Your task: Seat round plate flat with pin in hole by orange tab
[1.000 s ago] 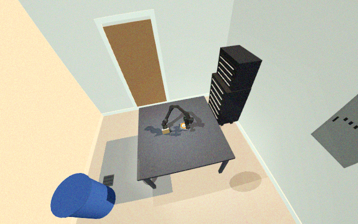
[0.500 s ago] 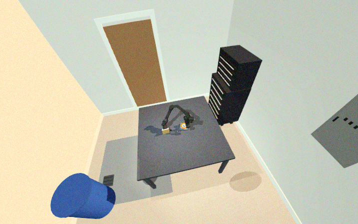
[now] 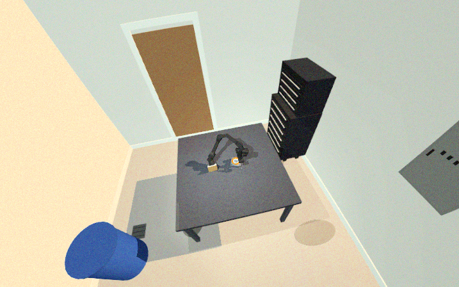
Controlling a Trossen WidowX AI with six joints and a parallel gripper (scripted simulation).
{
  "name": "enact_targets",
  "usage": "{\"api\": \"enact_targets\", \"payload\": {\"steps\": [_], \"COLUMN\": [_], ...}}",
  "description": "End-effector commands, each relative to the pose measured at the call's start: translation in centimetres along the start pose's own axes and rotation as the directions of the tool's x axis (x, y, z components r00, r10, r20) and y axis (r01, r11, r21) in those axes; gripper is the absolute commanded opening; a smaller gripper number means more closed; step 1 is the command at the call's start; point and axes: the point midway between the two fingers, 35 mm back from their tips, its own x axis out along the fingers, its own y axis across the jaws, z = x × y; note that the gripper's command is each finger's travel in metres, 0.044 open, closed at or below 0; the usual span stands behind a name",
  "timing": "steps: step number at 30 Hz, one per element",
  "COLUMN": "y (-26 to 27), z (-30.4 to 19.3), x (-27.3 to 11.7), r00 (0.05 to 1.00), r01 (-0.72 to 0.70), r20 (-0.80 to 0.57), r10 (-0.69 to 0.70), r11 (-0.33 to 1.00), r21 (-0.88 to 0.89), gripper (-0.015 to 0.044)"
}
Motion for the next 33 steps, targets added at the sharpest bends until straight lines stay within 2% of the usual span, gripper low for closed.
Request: {"api": "enact_targets", "payload": {"steps": [1, 33], "y": [0.7, 4.1], "z": [0.1, -1.1], "x": [0.1, -0.3], "r00": [1.0, 1.0], "r01": [-0.007, -0.009], "r20": [-0.003, -0.004], "r10": [0.007, 0.009], "r11": [1.0, 1.0], "r21": [0.0, 0.001], "gripper": [0.0, 0.0]}}
